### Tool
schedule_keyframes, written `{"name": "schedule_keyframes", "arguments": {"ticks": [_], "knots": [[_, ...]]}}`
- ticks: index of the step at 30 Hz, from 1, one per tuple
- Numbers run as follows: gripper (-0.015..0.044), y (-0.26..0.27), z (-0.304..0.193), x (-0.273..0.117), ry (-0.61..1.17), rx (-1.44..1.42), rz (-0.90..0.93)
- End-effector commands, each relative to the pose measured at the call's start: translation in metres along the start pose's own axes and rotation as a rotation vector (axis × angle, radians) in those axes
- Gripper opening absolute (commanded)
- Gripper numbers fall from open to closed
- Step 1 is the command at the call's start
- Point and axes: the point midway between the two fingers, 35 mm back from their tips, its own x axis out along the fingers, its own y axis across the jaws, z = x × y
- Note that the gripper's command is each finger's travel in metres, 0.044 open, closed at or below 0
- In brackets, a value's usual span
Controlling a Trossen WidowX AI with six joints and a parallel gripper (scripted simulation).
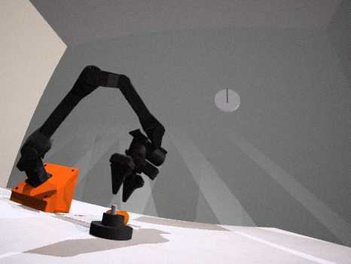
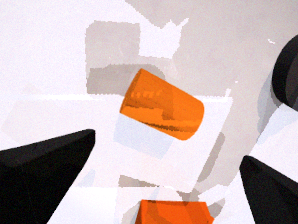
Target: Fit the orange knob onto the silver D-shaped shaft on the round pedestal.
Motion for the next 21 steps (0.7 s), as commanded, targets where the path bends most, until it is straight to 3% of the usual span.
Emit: {"name": "schedule_keyframes", "arguments": {"ticks": [1,6,21], "knots": [[0.0440,0.0037,0.0041,-0.0049,0.065,-0.947,-0.096],[0.0440,0.0045,0.0045,-0.0056,0.092,-1.181,-0.105],[0.0440,0.0045,0.0045,-0.0056,0.092,-1.181,-0.105]]}}
